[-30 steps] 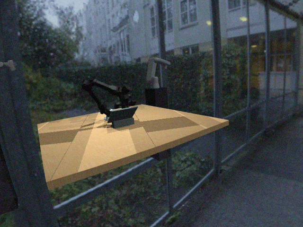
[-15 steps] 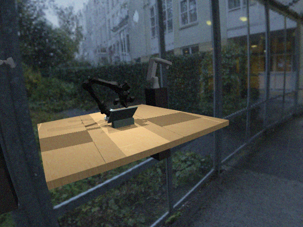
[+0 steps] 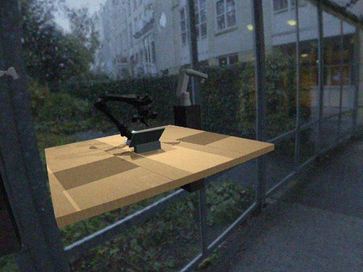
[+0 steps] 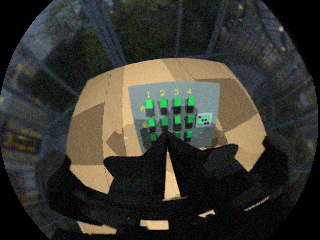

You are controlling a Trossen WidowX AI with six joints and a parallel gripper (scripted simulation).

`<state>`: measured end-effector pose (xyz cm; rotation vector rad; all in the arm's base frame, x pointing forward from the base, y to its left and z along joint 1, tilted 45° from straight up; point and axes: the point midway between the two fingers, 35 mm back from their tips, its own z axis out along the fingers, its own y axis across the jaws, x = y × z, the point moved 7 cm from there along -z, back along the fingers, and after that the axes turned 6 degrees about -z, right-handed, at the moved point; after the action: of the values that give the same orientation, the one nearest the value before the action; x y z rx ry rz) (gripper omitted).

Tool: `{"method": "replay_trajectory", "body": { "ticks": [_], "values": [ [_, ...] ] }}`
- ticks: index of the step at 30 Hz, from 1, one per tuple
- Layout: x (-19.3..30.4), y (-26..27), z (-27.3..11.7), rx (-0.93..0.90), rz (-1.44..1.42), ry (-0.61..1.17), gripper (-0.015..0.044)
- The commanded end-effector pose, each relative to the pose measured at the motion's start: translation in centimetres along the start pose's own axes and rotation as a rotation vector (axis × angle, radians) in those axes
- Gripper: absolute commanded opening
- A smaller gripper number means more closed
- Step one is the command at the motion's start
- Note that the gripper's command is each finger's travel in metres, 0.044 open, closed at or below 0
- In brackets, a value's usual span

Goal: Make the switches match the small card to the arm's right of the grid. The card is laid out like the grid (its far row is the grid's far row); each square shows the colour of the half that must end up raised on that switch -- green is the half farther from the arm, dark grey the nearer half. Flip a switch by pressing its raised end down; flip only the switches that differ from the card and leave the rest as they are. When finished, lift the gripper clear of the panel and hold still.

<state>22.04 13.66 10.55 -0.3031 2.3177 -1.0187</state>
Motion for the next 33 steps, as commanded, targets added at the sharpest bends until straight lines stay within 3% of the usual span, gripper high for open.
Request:
{"method": "replay_trajectory", "body": {
  "ticks": [1, 33],
  "values": [
    [-0.1, -0.3, 2.4, 0.007, -0.010, 0.025, 0.0000],
    [-0.1, -0.4, 5.5, 0.009, -0.011, 0.027, 0.0000]
  ]
}}
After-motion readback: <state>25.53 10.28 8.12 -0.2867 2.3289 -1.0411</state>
